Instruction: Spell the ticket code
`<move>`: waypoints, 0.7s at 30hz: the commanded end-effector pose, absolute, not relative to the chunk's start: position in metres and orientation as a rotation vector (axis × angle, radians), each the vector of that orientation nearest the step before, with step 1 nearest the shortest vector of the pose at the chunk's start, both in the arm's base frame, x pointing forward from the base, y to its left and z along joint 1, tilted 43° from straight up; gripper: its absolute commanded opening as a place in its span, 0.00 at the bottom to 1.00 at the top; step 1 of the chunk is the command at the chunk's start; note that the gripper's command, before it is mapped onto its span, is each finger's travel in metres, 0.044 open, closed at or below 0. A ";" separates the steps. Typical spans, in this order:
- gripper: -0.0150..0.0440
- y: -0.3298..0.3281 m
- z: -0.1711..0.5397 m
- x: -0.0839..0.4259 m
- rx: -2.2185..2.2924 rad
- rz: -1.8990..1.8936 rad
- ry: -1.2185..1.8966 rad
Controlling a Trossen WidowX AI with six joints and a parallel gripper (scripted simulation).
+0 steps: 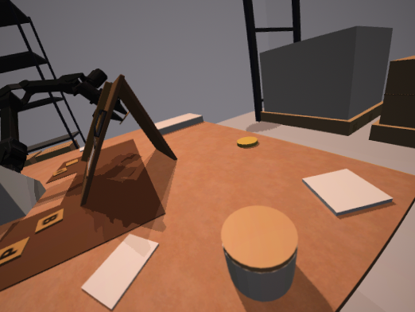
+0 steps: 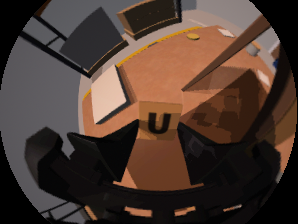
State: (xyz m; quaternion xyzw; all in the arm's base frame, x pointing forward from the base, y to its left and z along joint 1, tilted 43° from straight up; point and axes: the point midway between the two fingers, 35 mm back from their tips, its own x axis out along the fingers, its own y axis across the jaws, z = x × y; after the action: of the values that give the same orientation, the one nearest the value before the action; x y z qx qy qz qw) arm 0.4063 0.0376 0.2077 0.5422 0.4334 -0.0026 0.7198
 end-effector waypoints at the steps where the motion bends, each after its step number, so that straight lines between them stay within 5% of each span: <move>1: 0.25 0.024 0.225 0.413 1.207 -0.014 0.871; 21: 0.25 -0.069 0.279 0.433 1.170 -0.107 0.520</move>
State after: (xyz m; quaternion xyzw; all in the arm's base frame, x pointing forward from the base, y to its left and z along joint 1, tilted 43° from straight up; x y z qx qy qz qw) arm 0.4294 -0.0509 0.2786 0.5541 0.2554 -0.0374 0.7914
